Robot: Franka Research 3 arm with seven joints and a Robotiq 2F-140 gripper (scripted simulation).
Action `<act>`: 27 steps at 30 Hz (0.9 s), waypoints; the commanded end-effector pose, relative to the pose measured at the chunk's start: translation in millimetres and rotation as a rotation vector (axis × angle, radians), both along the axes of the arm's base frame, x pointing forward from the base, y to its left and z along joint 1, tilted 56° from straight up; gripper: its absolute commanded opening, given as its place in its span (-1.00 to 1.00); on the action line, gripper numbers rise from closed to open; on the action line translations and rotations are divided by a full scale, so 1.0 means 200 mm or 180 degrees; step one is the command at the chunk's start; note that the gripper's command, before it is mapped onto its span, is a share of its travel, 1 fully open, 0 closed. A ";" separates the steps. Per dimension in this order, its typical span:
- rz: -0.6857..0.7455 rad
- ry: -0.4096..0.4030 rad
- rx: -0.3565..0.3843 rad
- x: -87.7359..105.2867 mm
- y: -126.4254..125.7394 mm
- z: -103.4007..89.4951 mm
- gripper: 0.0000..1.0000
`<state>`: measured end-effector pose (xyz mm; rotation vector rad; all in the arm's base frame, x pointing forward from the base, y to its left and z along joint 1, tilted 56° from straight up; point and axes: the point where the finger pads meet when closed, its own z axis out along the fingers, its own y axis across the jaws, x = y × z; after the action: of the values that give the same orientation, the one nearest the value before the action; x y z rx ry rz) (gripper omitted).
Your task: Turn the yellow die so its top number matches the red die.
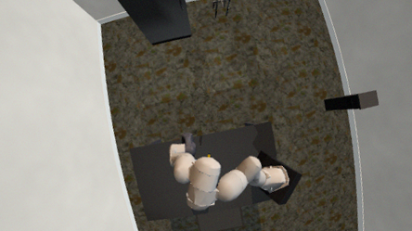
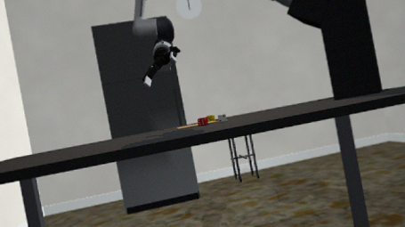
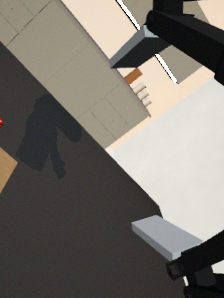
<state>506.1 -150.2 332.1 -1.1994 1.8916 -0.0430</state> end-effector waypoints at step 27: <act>-0.1930 0.0014 -0.1719 -0.11 -0.18 -0.58 1.00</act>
<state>512.8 -162.7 225.9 -0.9211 2.2106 -0.7712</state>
